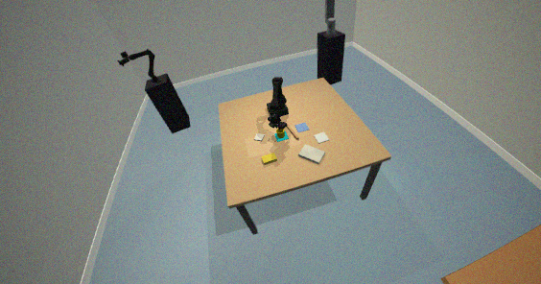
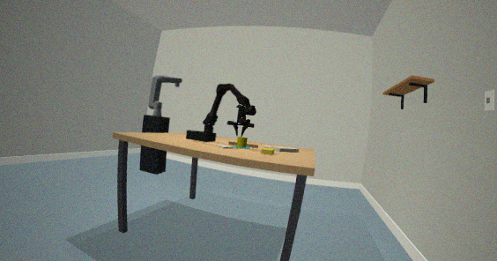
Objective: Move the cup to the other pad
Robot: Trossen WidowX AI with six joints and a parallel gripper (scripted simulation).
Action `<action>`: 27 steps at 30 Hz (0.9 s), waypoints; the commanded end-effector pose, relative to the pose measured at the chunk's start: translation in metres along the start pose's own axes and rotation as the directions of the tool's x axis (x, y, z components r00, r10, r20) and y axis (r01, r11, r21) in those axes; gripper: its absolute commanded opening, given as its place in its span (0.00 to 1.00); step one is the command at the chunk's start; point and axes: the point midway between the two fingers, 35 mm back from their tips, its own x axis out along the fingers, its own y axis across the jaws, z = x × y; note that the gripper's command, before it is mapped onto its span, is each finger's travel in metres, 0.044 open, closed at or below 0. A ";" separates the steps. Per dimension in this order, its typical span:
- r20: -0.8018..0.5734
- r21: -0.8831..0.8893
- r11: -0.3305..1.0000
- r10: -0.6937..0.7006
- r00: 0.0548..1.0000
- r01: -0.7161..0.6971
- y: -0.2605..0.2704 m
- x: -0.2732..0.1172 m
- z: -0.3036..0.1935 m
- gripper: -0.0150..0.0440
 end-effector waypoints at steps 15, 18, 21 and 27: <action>0.000 0.000 1.000 0.000 1.000 0.000 0.000 -0.011 -0.001 0.86; 0.000 -0.001 1.000 0.000 1.000 0.000 0.000 -0.015 0.000 0.99; 0.000 -0.002 1.000 0.000 1.000 0.000 0.001 -0.024 0.000 1.00; 0.002 -0.004 1.000 -0.001 1.000 0.001 0.001 -0.048 0.001 1.00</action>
